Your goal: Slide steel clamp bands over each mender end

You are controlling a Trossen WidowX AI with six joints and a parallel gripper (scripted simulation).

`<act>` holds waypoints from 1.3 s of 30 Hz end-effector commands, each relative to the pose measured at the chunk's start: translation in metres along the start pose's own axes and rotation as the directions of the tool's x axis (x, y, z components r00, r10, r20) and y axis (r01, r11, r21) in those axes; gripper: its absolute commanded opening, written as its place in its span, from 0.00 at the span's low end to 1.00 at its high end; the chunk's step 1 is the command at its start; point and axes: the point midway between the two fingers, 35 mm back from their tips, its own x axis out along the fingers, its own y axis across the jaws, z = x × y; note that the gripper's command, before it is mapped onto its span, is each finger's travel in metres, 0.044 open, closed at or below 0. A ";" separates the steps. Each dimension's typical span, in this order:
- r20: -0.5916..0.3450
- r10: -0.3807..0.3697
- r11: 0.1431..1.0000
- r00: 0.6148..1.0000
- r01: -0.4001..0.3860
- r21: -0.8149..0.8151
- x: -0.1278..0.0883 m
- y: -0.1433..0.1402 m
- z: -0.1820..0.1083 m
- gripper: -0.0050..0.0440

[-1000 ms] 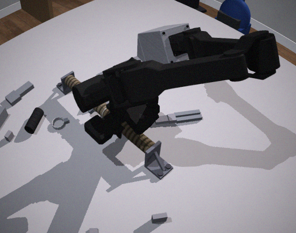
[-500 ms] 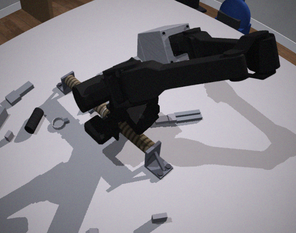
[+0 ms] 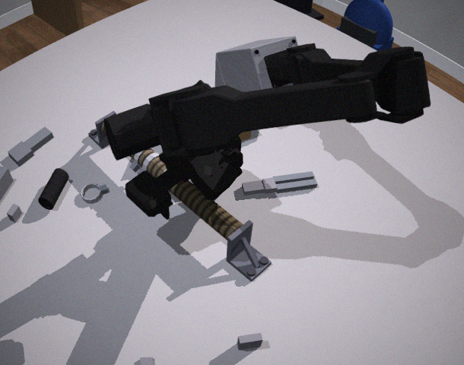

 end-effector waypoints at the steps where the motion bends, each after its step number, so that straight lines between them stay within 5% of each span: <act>1: -0.004 -0.011 1.000 1.000 0.011 0.022 -0.028 0.000 -0.038 1.00; 21: 0.003 -0.012 1.000 1.000 0.012 0.019 -0.033 0.002 -0.045 1.00; 24: -0.024 -0.051 0.991 0.998 0.054 0.122 -0.044 -0.010 -0.049 0.85; 28: -0.019 -0.040 0.885 0.999 0.045 0.463 -0.049 -0.017 -0.059 0.66; 35: -0.011 -0.026 0.537 1.000 0.023 0.843 -0.056 -0.024 -0.072 0.58; 37: -0.011 -0.026 0.537 1.000 0.023 0.843 -0.056 -0.024 -0.072 0.58; 39: -0.007 -0.021 0.346 1.000 0.014 0.938 -0.058 -0.026 -0.076 0.55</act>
